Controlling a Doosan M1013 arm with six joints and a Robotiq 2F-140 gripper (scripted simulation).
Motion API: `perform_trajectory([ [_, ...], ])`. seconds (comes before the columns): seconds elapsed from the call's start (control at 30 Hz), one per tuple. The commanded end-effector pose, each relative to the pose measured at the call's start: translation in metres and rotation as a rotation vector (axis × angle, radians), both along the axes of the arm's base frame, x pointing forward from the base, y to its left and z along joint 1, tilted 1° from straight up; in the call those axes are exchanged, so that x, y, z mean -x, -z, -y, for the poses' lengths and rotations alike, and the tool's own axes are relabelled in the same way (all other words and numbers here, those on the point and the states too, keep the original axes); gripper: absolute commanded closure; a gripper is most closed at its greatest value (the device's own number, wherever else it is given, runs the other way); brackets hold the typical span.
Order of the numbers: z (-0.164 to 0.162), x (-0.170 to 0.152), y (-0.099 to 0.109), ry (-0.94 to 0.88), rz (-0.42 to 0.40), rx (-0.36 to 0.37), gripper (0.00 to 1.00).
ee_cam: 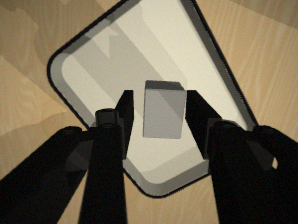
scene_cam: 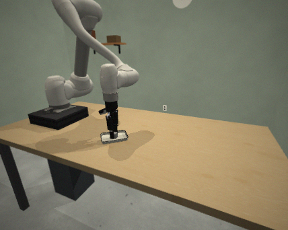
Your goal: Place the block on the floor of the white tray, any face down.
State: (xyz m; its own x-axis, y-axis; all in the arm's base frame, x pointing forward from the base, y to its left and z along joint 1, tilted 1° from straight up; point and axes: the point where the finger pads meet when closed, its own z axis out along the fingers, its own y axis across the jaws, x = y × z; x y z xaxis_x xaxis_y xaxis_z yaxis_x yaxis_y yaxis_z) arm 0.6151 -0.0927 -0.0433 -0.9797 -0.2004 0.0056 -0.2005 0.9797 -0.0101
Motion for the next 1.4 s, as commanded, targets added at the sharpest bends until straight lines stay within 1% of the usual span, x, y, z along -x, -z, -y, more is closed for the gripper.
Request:
perform_trajectory([
  [0.0,0.0,-0.001,-0.001,0.0,0.001,0.0,0.62],
  [0.2,0.0,-0.001,-0.004,0.0,0.001,0.0,0.62],
  [0.43,0.0,-0.001,-0.019,0.0,0.001,0.0,0.62],
  [0.5,0.0,-0.001,-0.019,0.0,0.001,0.0,0.62],
  [0.8,-0.001,-0.001,-0.047,0.0,0.001,0.0,0.62],
  [0.97,-0.001,-0.001,-0.059,0.0,0.001,0.0,0.62],
  [1.37,-0.001,-0.001,-0.064,0.0,0.001,0.0,0.62],
])
